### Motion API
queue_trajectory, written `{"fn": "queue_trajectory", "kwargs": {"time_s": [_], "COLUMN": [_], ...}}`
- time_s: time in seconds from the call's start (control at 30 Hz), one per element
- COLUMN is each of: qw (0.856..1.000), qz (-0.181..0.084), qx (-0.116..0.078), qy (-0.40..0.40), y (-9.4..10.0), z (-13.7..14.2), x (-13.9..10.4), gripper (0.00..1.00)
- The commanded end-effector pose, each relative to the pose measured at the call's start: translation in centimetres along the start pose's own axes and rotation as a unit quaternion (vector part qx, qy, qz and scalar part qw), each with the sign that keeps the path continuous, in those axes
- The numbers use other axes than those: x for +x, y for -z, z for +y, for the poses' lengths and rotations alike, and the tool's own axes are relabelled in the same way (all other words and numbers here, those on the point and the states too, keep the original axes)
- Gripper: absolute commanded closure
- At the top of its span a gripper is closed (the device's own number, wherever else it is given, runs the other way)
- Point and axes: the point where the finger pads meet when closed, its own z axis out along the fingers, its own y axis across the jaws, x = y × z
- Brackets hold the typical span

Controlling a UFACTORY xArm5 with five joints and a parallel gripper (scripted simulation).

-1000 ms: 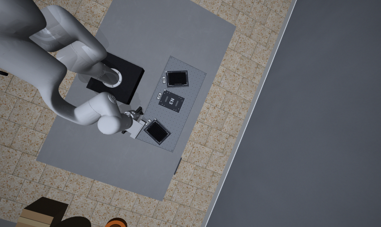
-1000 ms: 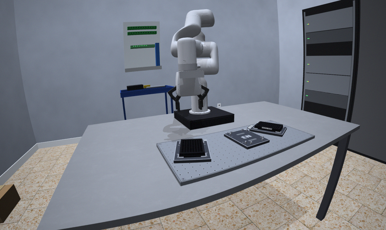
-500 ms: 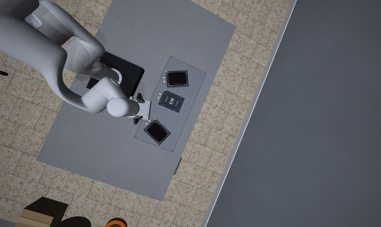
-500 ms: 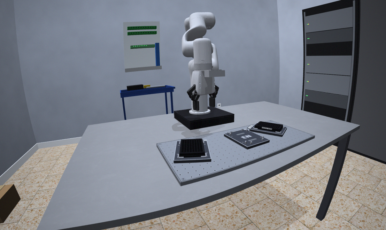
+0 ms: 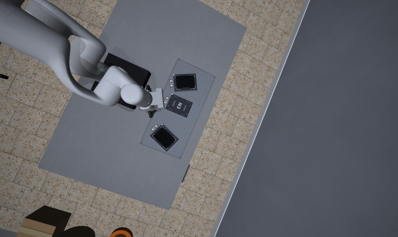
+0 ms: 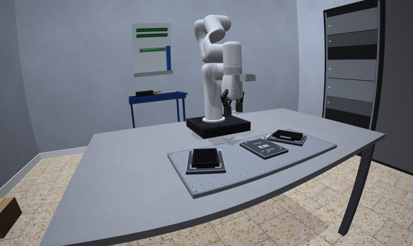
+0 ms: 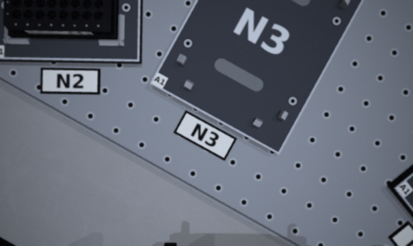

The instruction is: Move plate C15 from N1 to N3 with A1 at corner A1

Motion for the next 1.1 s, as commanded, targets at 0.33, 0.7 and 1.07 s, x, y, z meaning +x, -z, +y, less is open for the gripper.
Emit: {"fn": "queue_trajectory", "kwargs": {"time_s": [0.33,0.7,1.07], "qw": [1.000,1.000,1.000], "qz": [0.002,0.002,0.002], "qx": [0.000,0.000,0.000], "qy": [0.001,0.001,0.001], "y": [0.2,0.2,0.2], "z": [-5.6,-9.5,-11.6], "x": [3.5,5.7,7.0], "gripper": [0.00,0.00,0.00]}}
